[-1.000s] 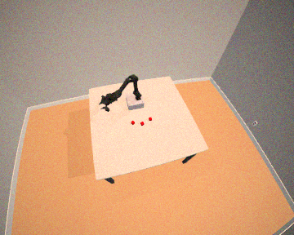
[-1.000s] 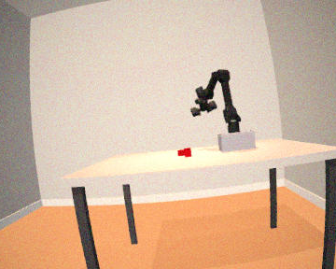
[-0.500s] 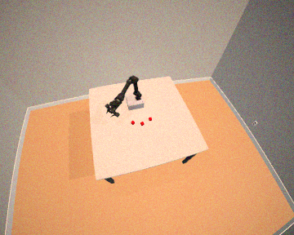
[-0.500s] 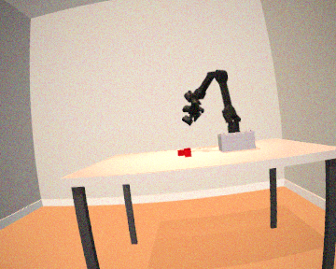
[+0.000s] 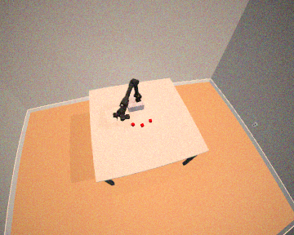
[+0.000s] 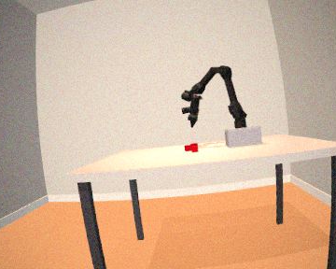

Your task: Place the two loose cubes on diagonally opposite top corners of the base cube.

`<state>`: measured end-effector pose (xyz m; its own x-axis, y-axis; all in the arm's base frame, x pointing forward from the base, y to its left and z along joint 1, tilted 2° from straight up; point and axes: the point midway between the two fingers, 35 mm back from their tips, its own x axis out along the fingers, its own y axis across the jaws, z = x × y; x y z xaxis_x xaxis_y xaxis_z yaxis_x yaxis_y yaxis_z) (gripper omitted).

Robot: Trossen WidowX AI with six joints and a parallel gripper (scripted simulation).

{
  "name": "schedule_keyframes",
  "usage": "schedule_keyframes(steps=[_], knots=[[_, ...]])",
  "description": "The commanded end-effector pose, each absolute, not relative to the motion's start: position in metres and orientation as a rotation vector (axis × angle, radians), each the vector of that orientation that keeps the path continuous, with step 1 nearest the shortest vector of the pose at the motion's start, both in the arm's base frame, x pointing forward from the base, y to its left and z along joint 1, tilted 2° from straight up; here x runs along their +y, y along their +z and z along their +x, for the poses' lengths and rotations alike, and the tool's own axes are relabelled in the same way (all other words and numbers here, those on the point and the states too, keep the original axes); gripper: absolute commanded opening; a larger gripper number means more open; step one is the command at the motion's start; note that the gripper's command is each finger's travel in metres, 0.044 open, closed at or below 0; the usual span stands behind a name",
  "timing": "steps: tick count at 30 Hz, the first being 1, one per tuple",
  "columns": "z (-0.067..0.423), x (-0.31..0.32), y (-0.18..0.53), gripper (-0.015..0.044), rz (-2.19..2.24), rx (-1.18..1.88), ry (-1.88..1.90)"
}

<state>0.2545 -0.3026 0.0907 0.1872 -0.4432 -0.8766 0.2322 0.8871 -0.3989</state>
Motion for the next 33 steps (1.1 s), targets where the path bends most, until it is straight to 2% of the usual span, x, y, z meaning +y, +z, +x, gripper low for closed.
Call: schedule_keyframes(steps=[1, 16, 24, 29, 33], knots=[[0.267, -0.27, 0.083, 0.0265, -0.254, 1.37, -0.279], [0.277, -0.167, 0.071, 0.0265, -0.428, 1.514, 0.341], [0.277, -0.166, 0.069, 0.0265, -0.43, 1.515, 0.348], [0.279, -0.168, 0.016, 0.0265, -0.43, 1.515, 0.348], [0.279, -0.168, 0.008, 0.0265, -0.43, 1.515, 0.348]])
